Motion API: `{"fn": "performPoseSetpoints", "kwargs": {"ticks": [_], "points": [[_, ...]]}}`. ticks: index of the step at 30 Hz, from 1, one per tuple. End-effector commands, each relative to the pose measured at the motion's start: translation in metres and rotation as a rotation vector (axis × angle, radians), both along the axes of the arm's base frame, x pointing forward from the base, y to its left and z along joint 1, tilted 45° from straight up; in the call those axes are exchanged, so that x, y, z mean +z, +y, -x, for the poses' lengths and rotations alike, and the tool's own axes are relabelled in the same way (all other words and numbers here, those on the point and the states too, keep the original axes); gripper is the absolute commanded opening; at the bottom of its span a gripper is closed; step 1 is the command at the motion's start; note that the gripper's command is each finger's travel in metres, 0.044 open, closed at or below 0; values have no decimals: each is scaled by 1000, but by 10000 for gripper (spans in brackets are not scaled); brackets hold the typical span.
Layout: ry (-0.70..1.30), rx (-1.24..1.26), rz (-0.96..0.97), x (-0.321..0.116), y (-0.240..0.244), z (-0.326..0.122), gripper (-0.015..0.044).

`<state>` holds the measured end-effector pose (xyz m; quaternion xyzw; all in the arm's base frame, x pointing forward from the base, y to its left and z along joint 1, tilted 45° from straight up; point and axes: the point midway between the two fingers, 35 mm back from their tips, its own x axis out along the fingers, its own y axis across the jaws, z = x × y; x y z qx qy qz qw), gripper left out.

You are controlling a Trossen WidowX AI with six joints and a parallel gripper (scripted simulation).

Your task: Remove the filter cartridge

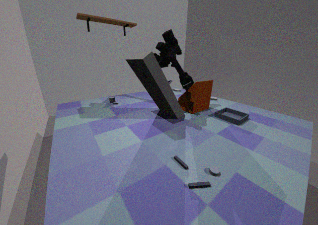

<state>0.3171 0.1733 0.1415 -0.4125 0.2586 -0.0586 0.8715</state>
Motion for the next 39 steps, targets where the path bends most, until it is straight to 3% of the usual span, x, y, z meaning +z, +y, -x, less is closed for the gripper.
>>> {"fn": "performPoseSetpoints", "kwargs": {"ticks": [1,39], "points": [[2,4,-1,0,1,-1,102],[1,4,-1,-7,-4,-14,102]]}}
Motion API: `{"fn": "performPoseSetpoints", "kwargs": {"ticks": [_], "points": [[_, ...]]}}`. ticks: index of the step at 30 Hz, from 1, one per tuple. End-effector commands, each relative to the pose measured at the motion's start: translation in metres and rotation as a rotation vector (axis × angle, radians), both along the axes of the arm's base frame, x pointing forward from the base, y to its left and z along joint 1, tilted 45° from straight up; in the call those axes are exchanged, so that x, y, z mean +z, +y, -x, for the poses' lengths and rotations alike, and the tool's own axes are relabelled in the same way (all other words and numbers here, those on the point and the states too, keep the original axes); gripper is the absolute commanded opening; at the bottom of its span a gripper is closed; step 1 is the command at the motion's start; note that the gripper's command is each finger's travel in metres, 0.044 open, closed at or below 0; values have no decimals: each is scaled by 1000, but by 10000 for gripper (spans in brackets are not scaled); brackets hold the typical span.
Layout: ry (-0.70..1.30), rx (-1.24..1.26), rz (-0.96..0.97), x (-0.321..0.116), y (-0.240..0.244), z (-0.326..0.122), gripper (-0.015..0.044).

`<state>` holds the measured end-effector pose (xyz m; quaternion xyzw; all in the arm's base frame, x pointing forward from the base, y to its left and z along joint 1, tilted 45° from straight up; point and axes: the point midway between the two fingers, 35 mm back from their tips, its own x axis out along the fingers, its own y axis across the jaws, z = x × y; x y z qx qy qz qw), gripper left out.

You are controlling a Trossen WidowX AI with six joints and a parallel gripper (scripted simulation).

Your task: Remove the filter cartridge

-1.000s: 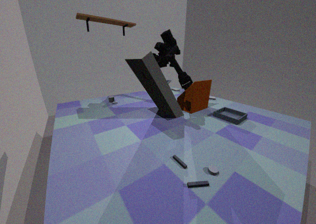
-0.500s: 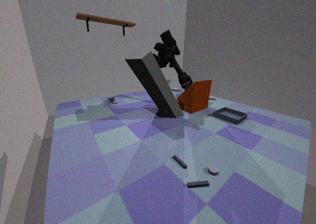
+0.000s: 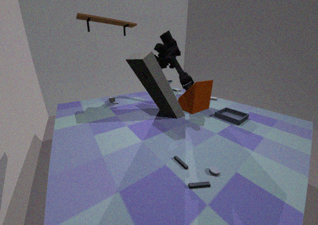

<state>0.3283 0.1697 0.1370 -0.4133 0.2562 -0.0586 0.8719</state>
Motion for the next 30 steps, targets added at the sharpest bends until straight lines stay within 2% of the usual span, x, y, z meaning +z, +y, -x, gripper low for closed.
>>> {"fn": "performPoseSetpoints", "kwargs": {"ticks": [1,11,20,22,30], "points": [[5,1,-2,-2,-1,-3,102],[5,1,-2,-3,-2,-5,102],[-1,1,2,-1,-1,-2,42],[-1,1,2,-1,-1,-2,0],[59,71,148,-3,-2,-5,0]]}}
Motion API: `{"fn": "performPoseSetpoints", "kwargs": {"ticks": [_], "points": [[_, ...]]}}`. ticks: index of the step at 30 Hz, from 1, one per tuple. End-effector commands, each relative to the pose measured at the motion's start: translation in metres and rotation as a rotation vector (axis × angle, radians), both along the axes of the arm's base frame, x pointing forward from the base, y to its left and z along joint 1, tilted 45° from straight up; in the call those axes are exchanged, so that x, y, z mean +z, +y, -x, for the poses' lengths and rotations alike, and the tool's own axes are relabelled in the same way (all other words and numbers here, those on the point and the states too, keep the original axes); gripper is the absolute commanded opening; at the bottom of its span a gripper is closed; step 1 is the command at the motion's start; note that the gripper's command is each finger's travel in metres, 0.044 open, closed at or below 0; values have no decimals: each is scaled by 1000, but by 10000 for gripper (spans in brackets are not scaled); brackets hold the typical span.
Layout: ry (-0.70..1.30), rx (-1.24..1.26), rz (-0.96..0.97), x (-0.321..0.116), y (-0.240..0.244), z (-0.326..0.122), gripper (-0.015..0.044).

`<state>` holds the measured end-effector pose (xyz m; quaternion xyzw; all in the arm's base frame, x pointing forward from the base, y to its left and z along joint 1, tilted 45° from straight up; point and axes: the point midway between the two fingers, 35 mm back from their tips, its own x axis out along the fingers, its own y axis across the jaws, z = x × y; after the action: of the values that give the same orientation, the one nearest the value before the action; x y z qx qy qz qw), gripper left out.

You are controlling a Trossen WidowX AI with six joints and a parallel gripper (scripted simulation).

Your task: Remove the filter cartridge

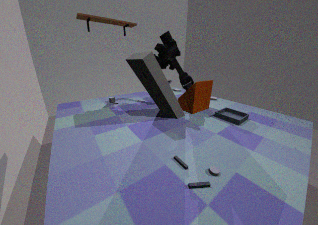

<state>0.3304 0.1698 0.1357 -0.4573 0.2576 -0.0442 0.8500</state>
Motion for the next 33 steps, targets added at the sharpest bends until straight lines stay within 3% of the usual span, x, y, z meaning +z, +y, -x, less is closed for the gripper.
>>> {"fn": "performPoseSetpoints", "kwargs": {"ticks": [1,33], "points": [[38,40,89,-2,-2,-3,0],[382,482,1040,-2,-2,-4,0]]}}
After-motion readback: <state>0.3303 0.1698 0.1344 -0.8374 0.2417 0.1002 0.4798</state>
